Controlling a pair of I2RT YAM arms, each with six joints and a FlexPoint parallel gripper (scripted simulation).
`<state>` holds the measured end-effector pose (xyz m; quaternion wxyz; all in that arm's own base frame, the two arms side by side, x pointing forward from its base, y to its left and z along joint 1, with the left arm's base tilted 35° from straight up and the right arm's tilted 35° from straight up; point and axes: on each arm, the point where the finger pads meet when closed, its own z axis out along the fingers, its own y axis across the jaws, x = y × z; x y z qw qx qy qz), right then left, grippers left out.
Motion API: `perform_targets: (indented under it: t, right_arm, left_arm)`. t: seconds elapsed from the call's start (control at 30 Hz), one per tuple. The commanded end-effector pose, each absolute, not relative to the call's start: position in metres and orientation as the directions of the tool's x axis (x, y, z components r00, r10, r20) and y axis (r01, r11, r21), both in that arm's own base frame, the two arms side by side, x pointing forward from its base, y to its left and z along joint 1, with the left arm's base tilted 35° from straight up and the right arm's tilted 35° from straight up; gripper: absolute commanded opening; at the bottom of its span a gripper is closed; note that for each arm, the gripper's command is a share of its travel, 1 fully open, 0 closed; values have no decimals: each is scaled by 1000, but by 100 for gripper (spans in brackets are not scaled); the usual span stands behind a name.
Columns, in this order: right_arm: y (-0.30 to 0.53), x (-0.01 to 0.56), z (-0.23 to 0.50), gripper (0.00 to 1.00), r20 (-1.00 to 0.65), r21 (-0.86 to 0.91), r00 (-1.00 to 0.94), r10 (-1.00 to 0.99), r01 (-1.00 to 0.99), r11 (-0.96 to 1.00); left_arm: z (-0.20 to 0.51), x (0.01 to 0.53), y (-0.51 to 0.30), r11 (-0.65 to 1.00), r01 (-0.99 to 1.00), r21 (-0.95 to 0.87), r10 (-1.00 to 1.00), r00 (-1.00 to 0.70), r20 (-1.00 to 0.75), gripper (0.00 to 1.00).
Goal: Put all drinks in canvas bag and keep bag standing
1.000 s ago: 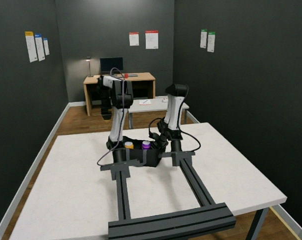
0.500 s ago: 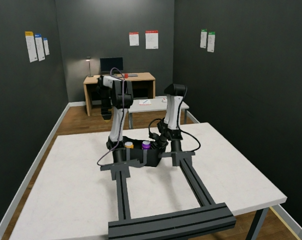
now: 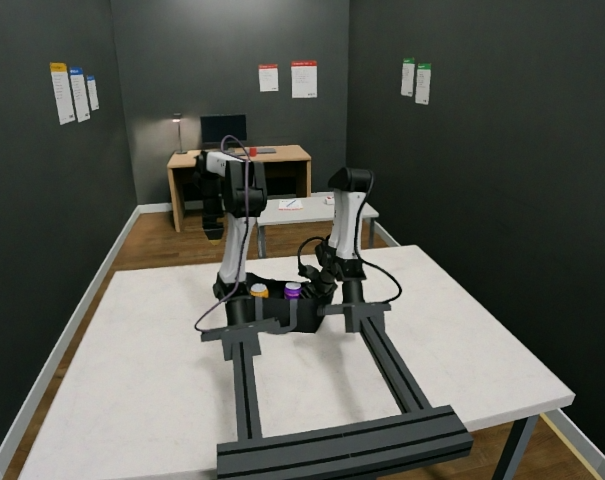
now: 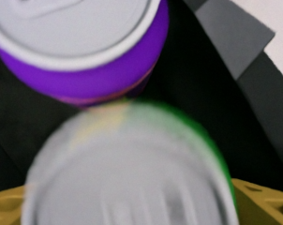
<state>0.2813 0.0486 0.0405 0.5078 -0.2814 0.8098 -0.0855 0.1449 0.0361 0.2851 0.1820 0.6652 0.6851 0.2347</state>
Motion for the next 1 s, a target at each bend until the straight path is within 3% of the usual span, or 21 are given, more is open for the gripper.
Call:
perform_targets:
  t: [0.0,0.97]
  right_arm:
    - [45,282,36,84,-765,-418,-355,-537,-360,834]
    - [43,282,36,86,-765,-420,-357,-536,-355,835]
  left_arm:
    - [284,148,36,6,829,559,997,-46,58,86]
    - [284,148,36,6,829,559,997,-46,58,86]
